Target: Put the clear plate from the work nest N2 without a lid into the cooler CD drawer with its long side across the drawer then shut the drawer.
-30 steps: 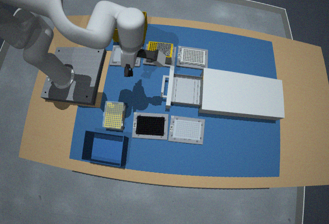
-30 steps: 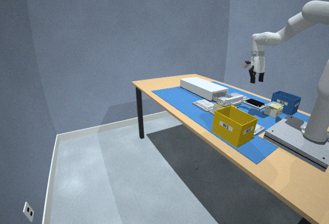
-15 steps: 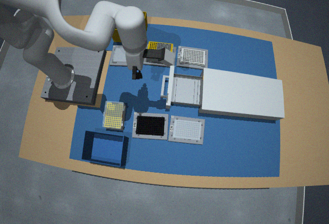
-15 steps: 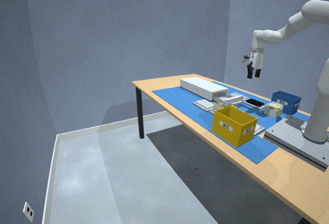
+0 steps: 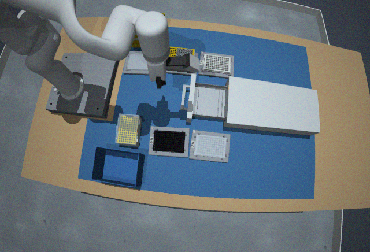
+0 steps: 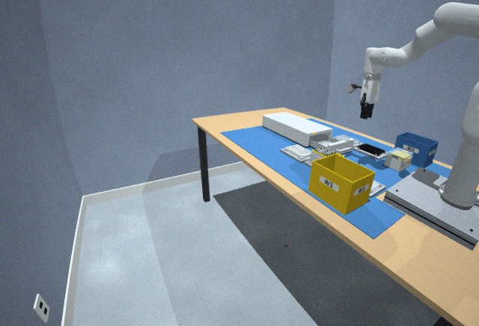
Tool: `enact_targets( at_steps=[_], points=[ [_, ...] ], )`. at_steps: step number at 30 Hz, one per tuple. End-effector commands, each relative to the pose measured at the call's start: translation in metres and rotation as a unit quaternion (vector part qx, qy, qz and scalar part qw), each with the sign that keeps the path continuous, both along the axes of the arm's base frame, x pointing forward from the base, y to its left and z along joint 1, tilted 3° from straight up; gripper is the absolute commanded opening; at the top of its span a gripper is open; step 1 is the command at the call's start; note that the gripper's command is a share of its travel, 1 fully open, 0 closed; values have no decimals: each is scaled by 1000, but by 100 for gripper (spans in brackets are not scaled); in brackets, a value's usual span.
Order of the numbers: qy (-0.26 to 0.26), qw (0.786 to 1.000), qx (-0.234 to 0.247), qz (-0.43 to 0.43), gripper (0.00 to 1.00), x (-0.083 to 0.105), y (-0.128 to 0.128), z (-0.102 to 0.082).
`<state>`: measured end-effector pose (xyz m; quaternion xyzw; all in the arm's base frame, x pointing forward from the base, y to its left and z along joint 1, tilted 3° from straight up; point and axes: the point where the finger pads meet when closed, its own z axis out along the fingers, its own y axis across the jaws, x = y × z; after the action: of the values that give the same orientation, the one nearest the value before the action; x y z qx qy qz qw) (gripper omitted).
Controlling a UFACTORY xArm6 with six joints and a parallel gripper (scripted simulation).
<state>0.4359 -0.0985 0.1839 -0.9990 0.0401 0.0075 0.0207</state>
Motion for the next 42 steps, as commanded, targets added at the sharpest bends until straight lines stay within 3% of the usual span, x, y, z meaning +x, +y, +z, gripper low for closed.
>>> enact_targets(
  at_steps=[1, 3, 8, 18, 20, 27, 35, 37, 42],
  points=[
    [-6, 998, 2, 70, 21, 14, -2, -15],
    [-6, 998, 2, 70, 21, 14, -2, -15],
    [-9, 988, 3, 153, 21, 28, -3, -36],
    [-16, 949, 4, 315, 21, 57, -6, -77],
    [-16, 949, 4, 315, 21, 57, -6, -77],
    [-21, 906, 6, 423, 21, 76, -8, -103],
    [-26, 842, 7, 539, 21, 76, -8, -103],
    [-26, 842, 7, 539, 21, 76, -8, -103],
    [-29, 794, 7, 608, 21, 76, -8, -103]
  ],
)
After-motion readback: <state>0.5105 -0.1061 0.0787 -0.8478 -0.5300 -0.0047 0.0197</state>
